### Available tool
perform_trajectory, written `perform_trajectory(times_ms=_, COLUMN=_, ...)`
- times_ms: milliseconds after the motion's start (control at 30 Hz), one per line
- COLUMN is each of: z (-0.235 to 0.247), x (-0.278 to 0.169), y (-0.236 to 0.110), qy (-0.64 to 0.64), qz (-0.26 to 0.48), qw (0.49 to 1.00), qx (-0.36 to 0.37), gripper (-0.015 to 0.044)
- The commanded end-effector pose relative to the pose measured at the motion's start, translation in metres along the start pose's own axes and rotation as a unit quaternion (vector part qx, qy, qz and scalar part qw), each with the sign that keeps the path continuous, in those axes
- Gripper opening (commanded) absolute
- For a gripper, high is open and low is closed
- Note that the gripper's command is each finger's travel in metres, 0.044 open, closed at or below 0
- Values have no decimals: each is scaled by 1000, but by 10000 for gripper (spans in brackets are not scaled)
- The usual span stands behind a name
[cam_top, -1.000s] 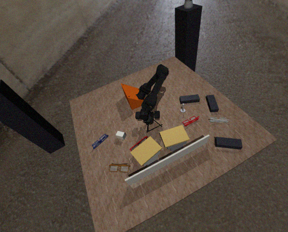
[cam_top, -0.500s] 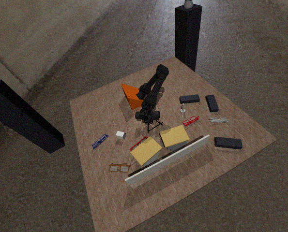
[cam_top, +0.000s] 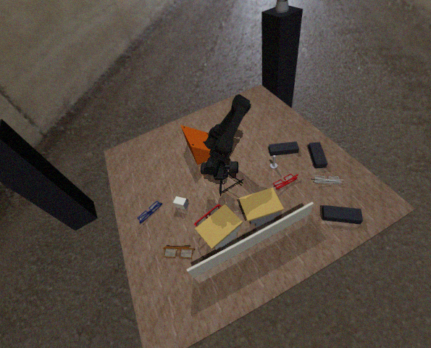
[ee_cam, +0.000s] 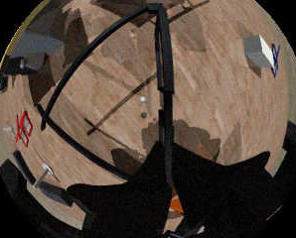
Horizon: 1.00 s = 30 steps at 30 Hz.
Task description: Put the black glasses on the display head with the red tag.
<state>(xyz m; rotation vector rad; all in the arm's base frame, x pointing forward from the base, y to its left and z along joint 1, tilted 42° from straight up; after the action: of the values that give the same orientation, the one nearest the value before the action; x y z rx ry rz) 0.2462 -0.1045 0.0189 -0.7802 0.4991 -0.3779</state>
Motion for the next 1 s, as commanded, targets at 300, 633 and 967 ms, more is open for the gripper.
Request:
perform_trajectory(times_ms=300, z=2, x=-1, y=-59, qy=-4, qz=-2, qw=1000, qx=-1, gripper=0)
perform_trajectory(times_ms=633, z=39, x=-4, y=-61, qy=-91, qz=-5, qw=996, qx=-9, gripper=0)
perform_trajectory(times_ms=967, z=109, x=-25, y=-61, qy=-251, qz=-7, qw=968, qx=-15, gripper=0)
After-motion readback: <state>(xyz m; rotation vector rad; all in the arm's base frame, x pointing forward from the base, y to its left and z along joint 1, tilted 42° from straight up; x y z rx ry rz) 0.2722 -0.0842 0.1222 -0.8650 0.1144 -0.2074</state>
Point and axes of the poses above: the point midway between the two fingers, 35 mm back from their tips, its own y axis out along the fingers, its own z axis across the jaws, x = y × z, the point moved 1 cm from there along -y, back along the fingers, and after that the axes turned 1 degree about -y, right-handed, at the moved point
